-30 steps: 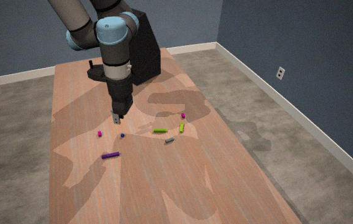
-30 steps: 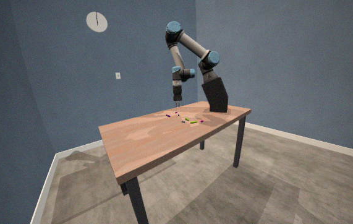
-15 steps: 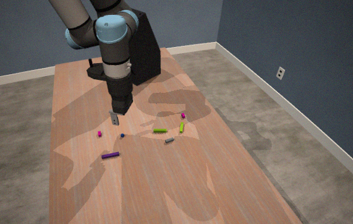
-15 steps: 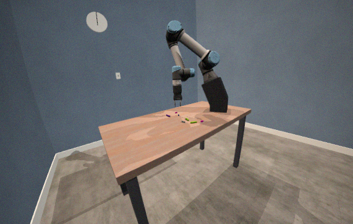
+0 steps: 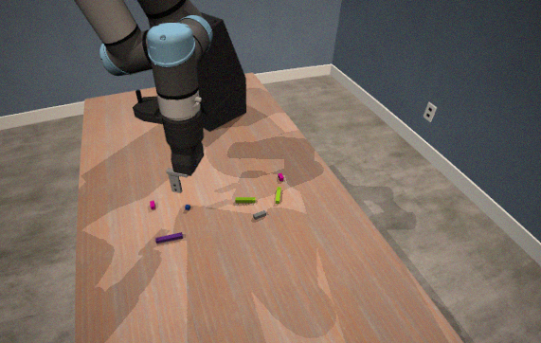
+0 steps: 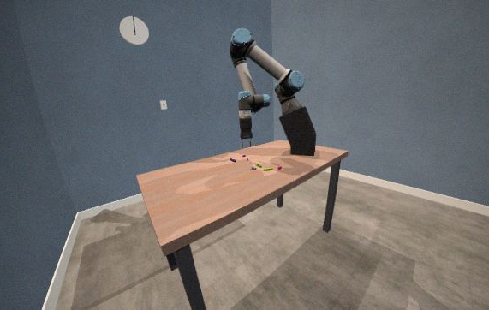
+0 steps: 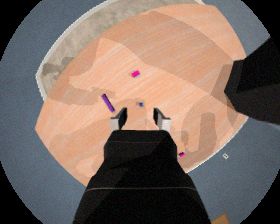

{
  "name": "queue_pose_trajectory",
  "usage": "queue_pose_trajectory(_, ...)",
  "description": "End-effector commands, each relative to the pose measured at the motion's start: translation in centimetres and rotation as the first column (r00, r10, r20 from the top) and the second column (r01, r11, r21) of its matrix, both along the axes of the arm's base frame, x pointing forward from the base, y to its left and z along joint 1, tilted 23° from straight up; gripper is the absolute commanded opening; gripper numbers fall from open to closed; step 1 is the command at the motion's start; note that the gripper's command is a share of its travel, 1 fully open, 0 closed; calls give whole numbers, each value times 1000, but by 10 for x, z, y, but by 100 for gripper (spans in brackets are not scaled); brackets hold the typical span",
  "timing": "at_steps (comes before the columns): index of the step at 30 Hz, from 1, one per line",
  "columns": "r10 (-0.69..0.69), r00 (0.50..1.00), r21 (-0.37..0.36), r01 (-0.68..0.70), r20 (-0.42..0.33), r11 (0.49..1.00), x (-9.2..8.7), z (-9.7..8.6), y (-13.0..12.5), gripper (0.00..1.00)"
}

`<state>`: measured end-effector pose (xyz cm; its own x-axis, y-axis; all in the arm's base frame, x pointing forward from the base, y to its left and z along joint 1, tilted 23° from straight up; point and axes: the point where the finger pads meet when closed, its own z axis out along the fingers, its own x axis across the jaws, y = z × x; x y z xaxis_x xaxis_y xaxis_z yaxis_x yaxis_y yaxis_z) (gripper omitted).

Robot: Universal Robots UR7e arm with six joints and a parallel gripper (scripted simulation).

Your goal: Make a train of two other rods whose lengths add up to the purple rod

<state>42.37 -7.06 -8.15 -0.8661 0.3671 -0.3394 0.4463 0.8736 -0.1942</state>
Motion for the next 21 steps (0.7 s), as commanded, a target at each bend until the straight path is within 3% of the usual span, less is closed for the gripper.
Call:
queue_pose_trajectory(1, -4, 1000, 1, 4, 1, 1000, -1, 0, 1, 100)
queue_pose_trajectory(21, -152, 987, 41, 150, 50, 988, -3, -5, 8, 100)
